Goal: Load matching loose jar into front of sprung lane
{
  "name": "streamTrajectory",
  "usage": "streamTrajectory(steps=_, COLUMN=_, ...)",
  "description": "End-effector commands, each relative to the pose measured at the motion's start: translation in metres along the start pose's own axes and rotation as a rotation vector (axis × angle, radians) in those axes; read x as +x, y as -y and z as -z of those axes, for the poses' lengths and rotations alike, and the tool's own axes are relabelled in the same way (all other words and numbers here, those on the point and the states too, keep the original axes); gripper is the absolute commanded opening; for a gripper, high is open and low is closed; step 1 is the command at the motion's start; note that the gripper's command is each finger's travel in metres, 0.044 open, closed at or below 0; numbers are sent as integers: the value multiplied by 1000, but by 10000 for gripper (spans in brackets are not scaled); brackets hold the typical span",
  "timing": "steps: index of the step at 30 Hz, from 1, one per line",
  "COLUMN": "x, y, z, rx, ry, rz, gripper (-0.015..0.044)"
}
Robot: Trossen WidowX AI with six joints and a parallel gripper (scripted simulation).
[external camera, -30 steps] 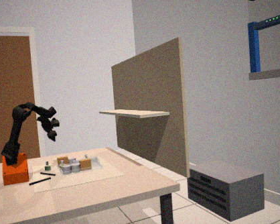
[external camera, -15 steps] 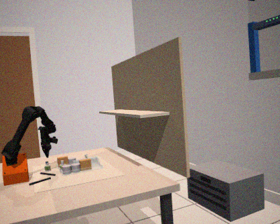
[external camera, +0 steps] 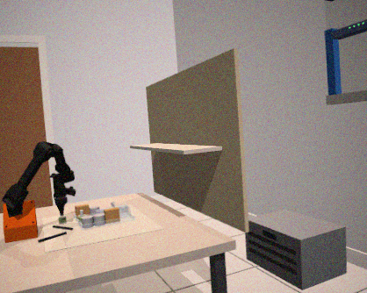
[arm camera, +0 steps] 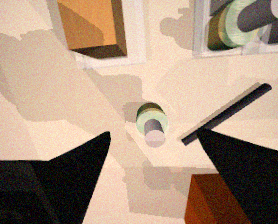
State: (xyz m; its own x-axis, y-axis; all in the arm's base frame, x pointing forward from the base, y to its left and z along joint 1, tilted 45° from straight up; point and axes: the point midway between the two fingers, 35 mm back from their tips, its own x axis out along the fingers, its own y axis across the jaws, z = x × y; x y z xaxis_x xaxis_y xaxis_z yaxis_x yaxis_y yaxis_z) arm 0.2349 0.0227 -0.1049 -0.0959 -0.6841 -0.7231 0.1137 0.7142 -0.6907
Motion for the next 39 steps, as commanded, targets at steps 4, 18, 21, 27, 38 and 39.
streamTrajectory(steps=4, x=11, y=0, z=1, rx=-8, ry=4, rz=6, gripper=440)
streamTrajectory(steps=18, x=33, y=1, z=1, rx=-7, ry=4, rz=7, gripper=440)
streamTrajectory(steps=21, x=36, y=1, z=1, rx=-7, ry=4, rz=8, gripper=440)
streamTrajectory(steps=27, x=36, y=1, z=1, rx=-7, ry=4, rz=8, gripper=282)
streamTrajectory(steps=38, x=36, y=1, z=1, rx=-7, ry=4, rz=8, gripper=111)
streamTrajectory(steps=39, x=35, y=1, z=1, rx=-7, ry=4, rz=7, gripper=85)
